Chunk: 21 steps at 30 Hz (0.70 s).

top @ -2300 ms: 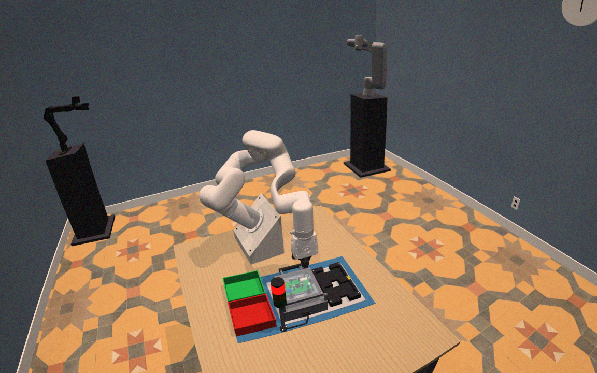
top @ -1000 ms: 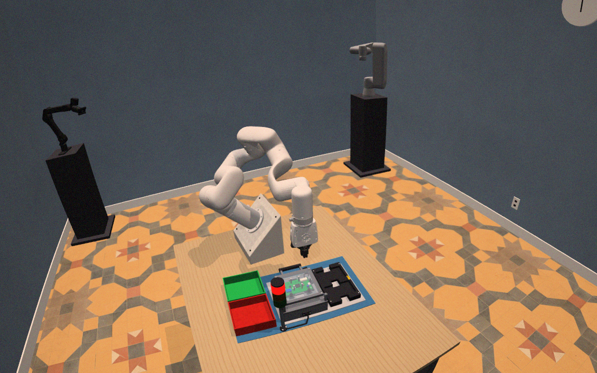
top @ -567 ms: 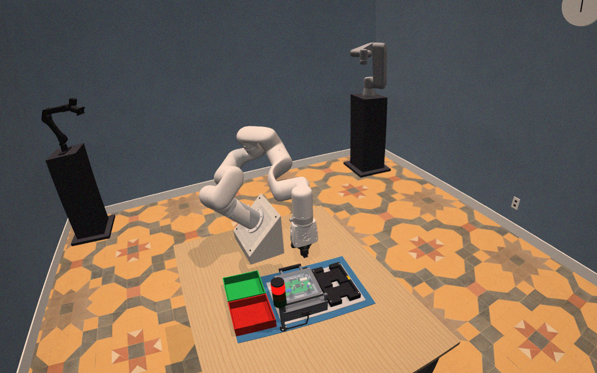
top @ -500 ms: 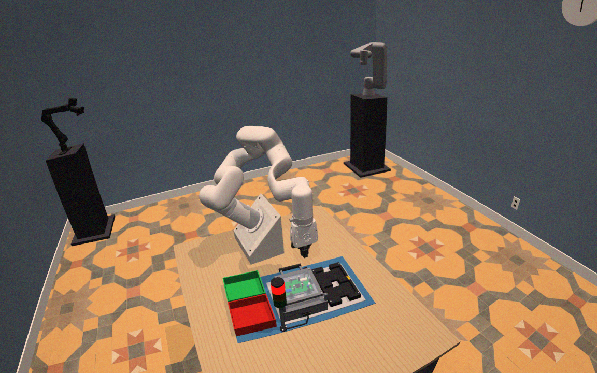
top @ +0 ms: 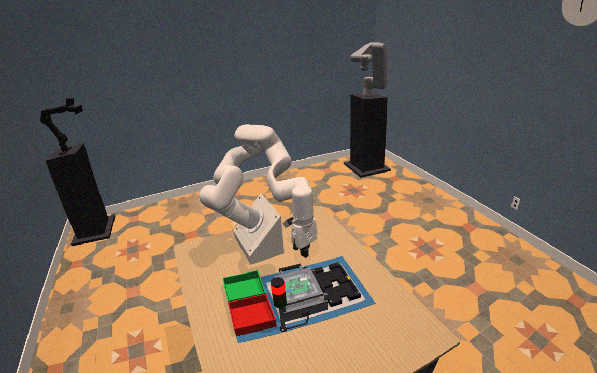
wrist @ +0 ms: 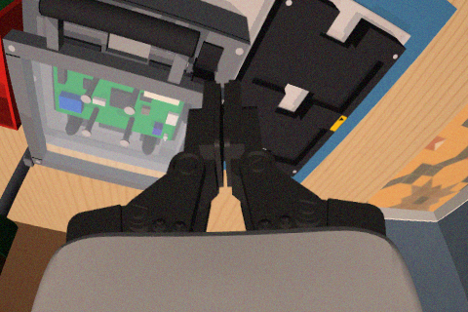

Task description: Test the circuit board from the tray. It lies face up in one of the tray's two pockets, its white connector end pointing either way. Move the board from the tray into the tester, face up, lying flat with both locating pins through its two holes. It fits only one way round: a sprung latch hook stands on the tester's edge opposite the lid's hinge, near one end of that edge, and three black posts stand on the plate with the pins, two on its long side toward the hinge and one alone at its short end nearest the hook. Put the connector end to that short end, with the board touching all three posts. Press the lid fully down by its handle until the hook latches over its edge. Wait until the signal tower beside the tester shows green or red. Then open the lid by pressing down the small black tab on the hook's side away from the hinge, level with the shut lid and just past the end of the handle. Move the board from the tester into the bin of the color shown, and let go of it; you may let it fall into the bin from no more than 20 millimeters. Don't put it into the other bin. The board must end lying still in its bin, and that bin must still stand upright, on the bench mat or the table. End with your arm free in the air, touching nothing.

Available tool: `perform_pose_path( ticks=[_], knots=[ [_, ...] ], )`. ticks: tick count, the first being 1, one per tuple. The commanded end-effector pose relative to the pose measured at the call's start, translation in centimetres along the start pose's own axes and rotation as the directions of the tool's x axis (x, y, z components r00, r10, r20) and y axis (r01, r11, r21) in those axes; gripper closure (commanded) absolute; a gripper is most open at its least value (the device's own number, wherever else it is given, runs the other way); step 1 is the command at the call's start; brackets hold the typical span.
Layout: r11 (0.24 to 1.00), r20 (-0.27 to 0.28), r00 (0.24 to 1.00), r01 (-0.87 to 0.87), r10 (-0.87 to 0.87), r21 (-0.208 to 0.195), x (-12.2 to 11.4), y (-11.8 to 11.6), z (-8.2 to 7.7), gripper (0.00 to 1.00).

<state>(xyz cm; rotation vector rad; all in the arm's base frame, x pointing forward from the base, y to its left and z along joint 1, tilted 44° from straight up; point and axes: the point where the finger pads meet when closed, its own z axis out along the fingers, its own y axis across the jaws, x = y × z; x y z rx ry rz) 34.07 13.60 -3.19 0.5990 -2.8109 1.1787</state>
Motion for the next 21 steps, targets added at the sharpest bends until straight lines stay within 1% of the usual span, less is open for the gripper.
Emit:
perform_pose_path(
  ticks=[1,5,7,10,15,21],
  knots=[
    [0.986,0.006,0.986,0.167,-0.167,-0.006,-0.10,0.03,-0.17,1.00],
    [0.962,0.007,0.962,0.274,-0.274,-0.005,-0.10,0.03,-0.17,1.00],
    [0.962,0.007,0.962,0.274,-0.274,-0.005,-0.10,0.03,-0.17,1.00],
    [0.921,0.007,0.921,0.390,-0.390,-0.004,-0.10,0.03,-0.17,1.00],
    [0.863,0.008,0.863,0.504,-0.504,-0.003,-0.10,0.03,-0.17,1.00],
    [0.769,0.008,0.769,0.639,-0.639,-0.002,-0.10,0.03,-0.17,1.00]
  ],
)
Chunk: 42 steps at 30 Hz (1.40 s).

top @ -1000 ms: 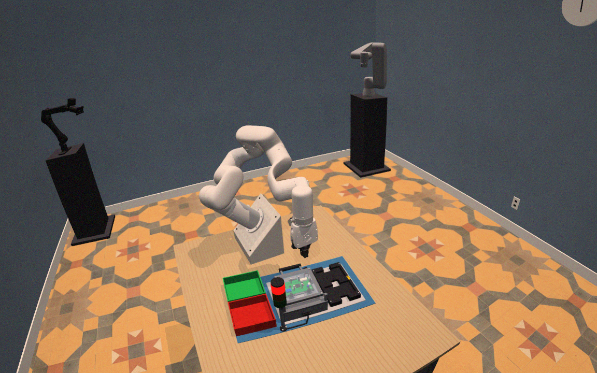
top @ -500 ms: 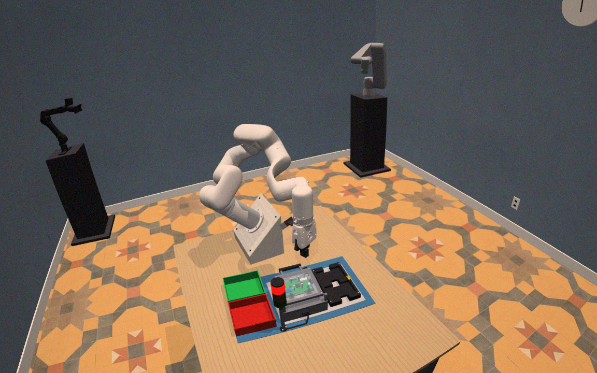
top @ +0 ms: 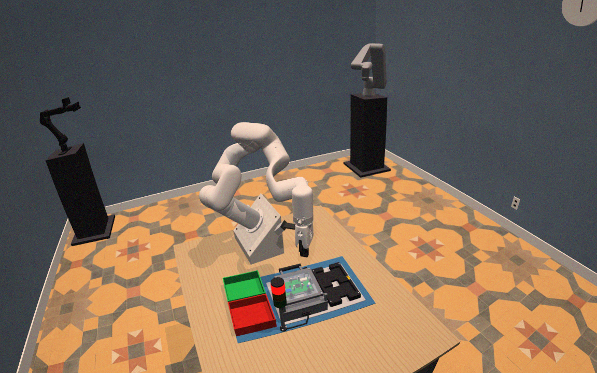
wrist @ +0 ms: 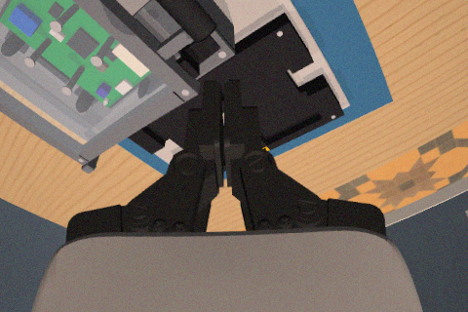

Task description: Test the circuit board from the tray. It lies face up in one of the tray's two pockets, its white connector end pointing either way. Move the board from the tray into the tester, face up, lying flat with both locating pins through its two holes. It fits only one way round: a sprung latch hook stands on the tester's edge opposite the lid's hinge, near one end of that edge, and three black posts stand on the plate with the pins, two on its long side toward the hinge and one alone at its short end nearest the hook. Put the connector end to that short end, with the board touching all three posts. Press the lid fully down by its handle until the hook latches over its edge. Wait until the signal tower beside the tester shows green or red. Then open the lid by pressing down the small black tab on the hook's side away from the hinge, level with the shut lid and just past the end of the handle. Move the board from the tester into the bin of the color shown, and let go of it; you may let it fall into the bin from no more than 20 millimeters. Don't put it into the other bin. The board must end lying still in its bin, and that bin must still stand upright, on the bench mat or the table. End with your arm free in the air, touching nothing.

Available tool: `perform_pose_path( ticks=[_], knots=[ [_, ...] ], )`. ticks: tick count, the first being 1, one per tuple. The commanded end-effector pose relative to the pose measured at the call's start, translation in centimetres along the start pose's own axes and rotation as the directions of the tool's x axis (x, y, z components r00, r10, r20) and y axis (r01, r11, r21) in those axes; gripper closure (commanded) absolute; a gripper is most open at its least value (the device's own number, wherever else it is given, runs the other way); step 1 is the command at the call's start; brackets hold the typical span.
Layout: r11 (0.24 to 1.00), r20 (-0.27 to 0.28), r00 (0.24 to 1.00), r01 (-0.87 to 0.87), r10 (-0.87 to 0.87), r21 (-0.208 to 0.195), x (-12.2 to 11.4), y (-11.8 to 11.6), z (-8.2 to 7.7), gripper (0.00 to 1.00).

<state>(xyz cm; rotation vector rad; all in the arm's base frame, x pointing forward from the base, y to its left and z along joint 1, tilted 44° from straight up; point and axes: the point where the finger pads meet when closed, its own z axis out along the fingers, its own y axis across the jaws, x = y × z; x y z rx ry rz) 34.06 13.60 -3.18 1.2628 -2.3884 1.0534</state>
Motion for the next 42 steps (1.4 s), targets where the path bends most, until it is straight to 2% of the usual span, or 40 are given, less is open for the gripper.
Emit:
perform_pose_path(
  ticks=[1,3,11,18,38,39,42],
  knots=[
    [0.986,0.009,0.986,0.167,-0.167,-0.002,-0.10,-0.03,-0.16,1.00],
    [0.986,0.009,0.986,0.167,-0.167,-0.002,-0.10,-0.03,-0.16,1.00],
    [0.915,0.009,0.915,0.403,-0.403,0.000,-0.10,-0.03,-0.16,1.00],
    [0.850,0.009,0.850,0.527,-0.527,0.002,-0.10,-0.03,-0.16,1.00],
    [0.822,0.009,0.822,0.570,-0.570,0.002,-0.10,-0.03,-0.16,1.00],
    [0.822,0.009,0.822,0.570,-0.570,0.002,-0.10,-0.03,-0.16,0.73],
    [0.822,0.009,0.822,0.570,-0.570,0.002,-0.10,-0.03,-0.16,0.73]
  ],
)
